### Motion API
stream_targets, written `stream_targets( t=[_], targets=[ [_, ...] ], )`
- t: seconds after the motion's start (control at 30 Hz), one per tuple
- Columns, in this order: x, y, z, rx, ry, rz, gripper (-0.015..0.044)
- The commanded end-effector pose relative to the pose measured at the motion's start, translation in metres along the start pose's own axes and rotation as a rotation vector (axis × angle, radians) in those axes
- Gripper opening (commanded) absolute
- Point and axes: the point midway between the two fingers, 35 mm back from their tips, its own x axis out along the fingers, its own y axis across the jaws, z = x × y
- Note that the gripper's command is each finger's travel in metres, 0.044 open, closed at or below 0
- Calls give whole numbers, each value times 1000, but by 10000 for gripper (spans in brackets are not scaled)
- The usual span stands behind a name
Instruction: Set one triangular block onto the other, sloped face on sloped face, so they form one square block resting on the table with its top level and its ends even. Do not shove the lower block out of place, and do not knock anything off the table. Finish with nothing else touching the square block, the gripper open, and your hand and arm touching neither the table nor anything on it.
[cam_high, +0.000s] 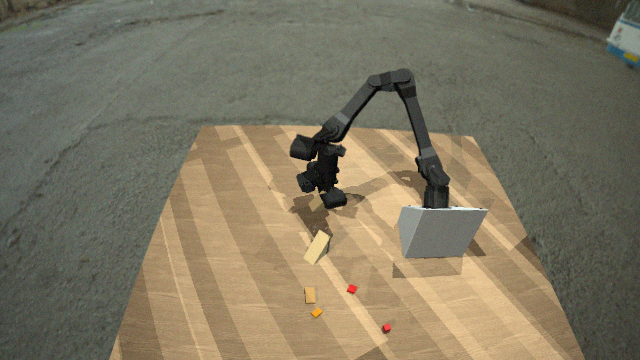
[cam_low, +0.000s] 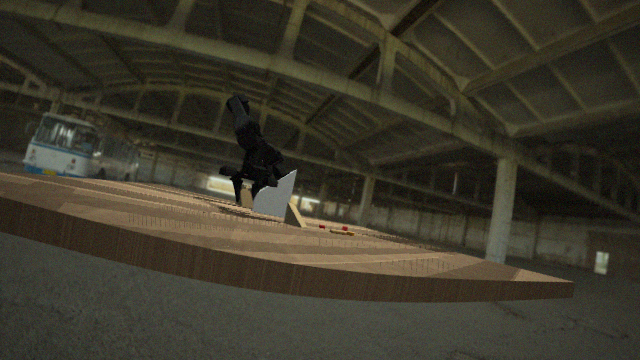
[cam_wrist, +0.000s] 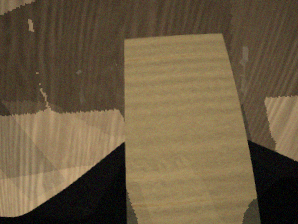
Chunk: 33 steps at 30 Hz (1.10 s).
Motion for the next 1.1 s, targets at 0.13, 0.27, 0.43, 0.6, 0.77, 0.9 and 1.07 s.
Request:
stream_targets(
  t=[0.13, 0.27, 0.43, 0.6, 0.77, 0.9, 1.07],
  targets=[
    [-3, -2, -2, 9, 2, -6, 0],
    [-2, 0, -1, 25, 2, -3, 0],
    [-1, 0, -1, 33, 2, -3, 0],
    [-1, 0, -1, 126, 2, -3, 0],
    [-1, 0, -1, 280, 3, -3, 0],
    [-1, 0, -1, 416, 3, -4, 0],
    [-1, 0, 0, 571, 3, -4, 0]
  ],
)
